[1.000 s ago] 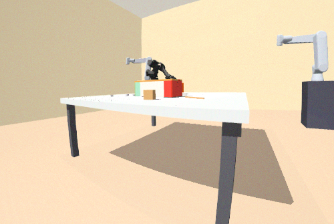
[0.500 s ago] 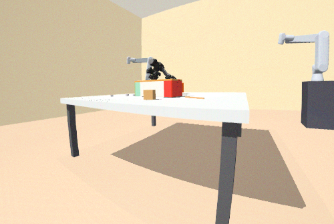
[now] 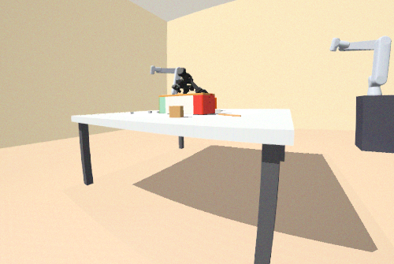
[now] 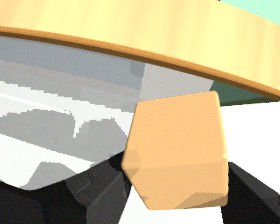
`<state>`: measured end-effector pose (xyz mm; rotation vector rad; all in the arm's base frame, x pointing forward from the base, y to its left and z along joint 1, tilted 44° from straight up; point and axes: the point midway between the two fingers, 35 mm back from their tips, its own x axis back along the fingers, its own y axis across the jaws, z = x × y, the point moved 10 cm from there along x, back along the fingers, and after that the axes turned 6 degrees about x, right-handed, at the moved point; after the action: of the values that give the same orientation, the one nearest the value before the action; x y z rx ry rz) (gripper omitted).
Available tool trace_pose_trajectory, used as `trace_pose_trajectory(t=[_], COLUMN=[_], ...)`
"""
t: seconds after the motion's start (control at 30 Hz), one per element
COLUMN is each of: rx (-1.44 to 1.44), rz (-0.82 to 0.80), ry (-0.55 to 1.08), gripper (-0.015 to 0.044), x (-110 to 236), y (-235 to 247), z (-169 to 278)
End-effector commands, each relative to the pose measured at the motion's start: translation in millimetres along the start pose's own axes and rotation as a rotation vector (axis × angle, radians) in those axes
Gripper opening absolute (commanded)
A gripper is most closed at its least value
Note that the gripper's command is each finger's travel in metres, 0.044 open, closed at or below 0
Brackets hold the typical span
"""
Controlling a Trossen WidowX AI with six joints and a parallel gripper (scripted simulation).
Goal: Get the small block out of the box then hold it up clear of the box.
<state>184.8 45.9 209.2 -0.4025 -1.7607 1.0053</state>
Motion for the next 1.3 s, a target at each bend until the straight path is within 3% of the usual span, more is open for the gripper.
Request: trace_pose_trajectory(t=[0.0, 1.27], rx=[0.172, 1.783], rz=[0.015, 0.112], ry=[-0.001, 0.071], gripper=[0.0000, 0.0000], x=[4, 33], y=[1, 13], z=[-3, -11])
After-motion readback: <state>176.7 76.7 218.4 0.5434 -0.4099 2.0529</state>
